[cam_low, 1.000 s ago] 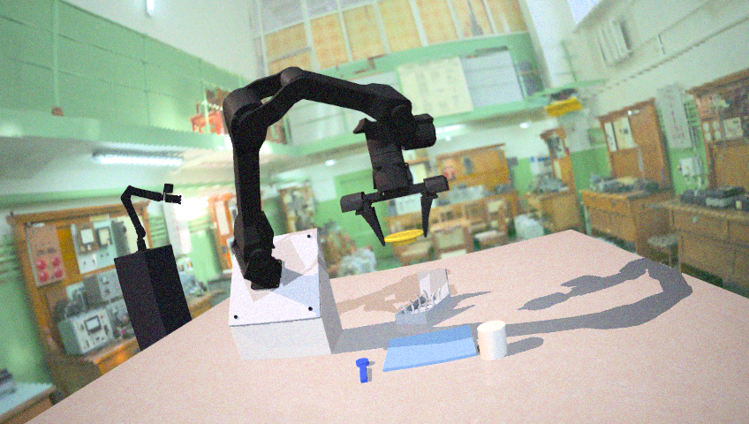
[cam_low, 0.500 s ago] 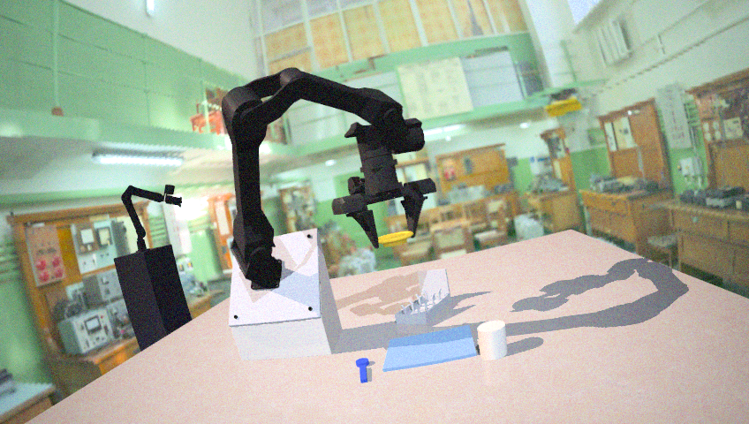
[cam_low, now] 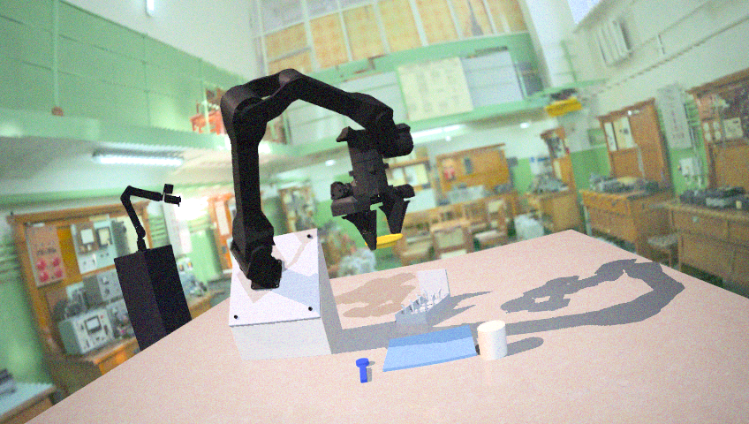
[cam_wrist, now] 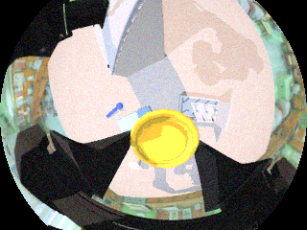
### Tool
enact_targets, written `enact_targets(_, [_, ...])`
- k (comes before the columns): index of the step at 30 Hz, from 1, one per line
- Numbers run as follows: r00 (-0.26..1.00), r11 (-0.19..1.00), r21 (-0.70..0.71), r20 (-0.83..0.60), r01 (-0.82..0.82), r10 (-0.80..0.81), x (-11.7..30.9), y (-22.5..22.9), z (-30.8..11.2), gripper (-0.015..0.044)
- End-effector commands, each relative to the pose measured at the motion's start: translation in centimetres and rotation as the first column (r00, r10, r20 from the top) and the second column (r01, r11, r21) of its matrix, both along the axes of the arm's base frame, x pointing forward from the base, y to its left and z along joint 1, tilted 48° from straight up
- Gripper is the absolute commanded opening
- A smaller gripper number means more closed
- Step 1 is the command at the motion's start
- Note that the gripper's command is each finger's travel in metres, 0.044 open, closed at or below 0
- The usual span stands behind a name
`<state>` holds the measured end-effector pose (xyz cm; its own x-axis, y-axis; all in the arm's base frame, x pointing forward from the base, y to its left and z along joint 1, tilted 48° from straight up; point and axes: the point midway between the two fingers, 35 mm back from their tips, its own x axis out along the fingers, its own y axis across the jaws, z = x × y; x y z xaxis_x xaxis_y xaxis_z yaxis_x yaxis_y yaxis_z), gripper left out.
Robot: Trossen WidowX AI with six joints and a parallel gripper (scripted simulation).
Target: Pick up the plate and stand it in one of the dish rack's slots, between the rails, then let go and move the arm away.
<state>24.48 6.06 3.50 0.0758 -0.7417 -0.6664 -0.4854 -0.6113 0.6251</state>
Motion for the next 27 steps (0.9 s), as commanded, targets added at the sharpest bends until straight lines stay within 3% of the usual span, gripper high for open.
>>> enact_targets(1, [0.998,0.999,-0.002,-0.05,-0.039,0.039,-0.4,0.1,-0.2,0.0])
enact_targets(14, [0.986,0.974,0.164,-0.09,0.156,-0.143,-1.1,-1.8,-3.3,0.0])
enact_targets(27, [0.927,0.841,0.388,-0.15,0.376,-0.345,-1.8,-3.5,-6.9,0.0])
